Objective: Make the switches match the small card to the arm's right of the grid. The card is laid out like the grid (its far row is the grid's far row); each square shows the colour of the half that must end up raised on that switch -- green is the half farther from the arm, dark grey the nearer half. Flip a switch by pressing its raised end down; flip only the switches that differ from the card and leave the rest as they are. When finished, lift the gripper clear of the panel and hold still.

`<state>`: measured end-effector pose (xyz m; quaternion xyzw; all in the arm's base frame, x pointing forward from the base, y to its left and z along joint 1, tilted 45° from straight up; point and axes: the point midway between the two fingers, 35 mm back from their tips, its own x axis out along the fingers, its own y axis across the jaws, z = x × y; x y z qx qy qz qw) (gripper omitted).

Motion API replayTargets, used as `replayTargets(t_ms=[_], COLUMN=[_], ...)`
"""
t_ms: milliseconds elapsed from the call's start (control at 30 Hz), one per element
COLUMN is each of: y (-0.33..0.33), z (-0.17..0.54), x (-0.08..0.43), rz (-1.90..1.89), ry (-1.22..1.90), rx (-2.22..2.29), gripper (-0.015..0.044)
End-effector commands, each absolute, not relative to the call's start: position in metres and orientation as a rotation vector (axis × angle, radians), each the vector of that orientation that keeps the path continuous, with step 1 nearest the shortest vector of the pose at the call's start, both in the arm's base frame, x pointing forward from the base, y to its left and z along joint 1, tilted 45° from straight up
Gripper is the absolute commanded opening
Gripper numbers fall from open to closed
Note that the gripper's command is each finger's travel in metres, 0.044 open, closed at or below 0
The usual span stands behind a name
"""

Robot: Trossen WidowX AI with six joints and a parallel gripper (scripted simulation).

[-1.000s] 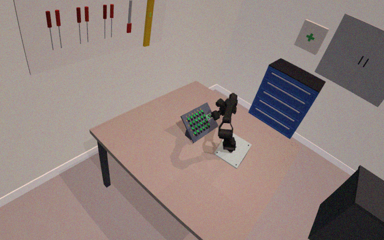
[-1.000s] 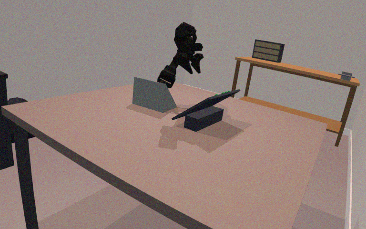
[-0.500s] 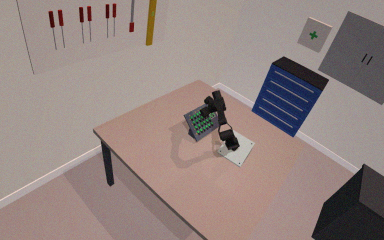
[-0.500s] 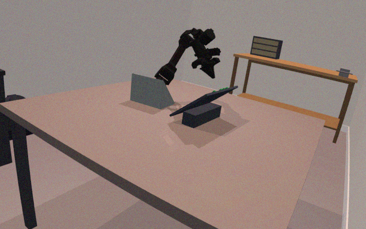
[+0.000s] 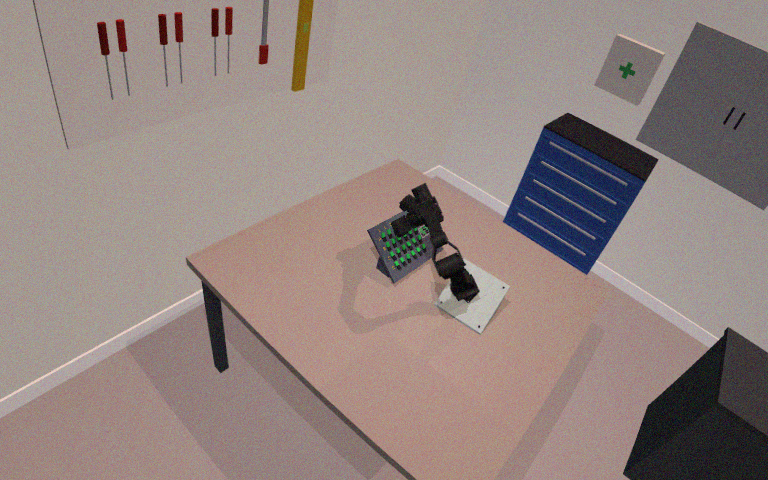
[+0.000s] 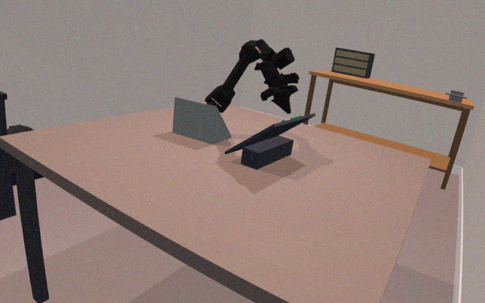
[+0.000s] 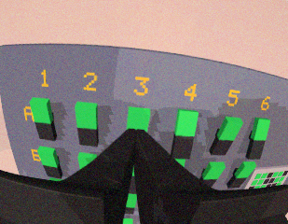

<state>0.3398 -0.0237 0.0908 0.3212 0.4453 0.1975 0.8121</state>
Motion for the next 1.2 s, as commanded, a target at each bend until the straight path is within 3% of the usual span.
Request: replayTargets(t_ms=[0,1167], y=[-0.0211,-0.0132], z=[0.0860,0.0783], x=[0.3413,0.3486], rz=[0.417,0.417], ry=[0.958,0.957], rx=[0.691,0.691], gripper=[0.0000,0.0000])
